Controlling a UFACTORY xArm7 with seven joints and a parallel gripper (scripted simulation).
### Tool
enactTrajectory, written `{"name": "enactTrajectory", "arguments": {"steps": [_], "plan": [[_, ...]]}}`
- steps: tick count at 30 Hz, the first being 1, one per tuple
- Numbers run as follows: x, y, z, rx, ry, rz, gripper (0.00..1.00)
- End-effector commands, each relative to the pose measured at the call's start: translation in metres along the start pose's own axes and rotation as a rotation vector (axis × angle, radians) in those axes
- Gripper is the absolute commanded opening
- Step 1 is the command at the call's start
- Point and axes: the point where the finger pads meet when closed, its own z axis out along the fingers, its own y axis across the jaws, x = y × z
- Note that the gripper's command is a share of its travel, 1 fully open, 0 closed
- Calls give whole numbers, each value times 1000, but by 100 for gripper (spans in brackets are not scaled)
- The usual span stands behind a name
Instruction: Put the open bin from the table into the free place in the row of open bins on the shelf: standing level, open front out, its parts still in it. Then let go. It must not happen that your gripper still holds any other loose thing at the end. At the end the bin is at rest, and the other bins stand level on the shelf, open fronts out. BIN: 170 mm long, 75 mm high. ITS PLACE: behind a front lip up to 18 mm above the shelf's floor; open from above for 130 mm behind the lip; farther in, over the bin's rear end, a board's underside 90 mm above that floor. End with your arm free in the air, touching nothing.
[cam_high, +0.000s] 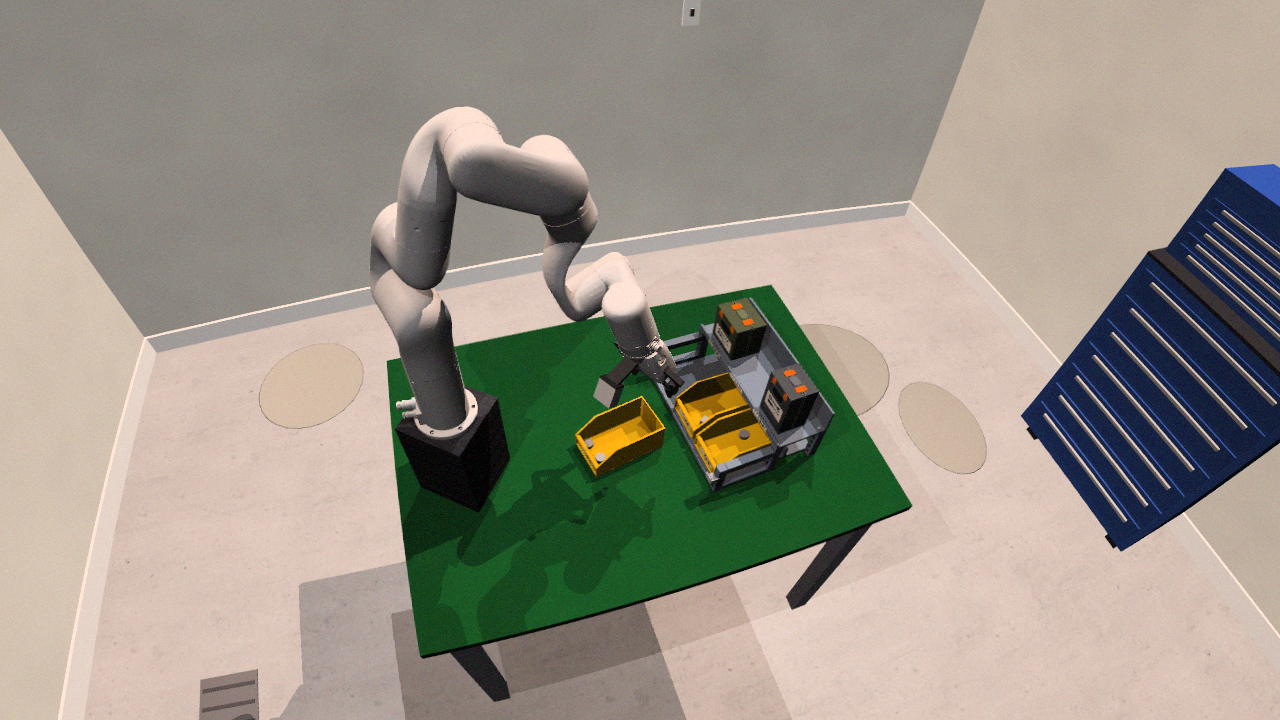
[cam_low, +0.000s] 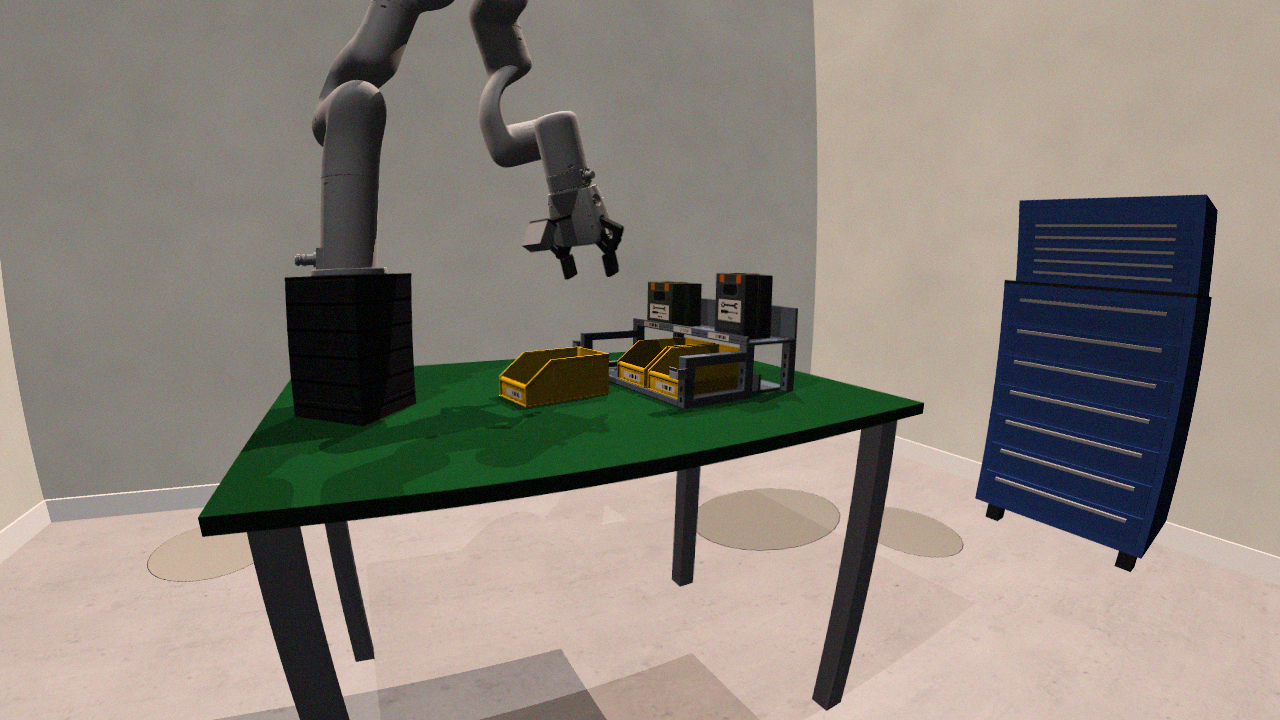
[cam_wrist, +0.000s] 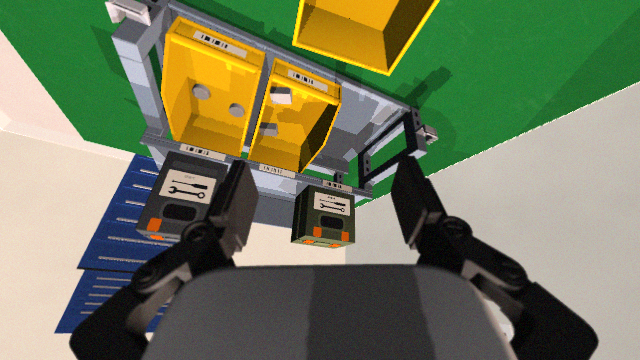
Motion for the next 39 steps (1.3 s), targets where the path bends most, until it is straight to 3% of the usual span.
{"name": "enactTrajectory", "arguments": {"steps": [1,4,16,21,39], "plan": [[-1,3,-1,19,-5,102,100],[0,9,-2,45,-8,255,100],[0,9,-2,45,-8,255,100],[0,14,-2,89,-14,512,100],[0,17,-2,91,-14,523,100]]}}
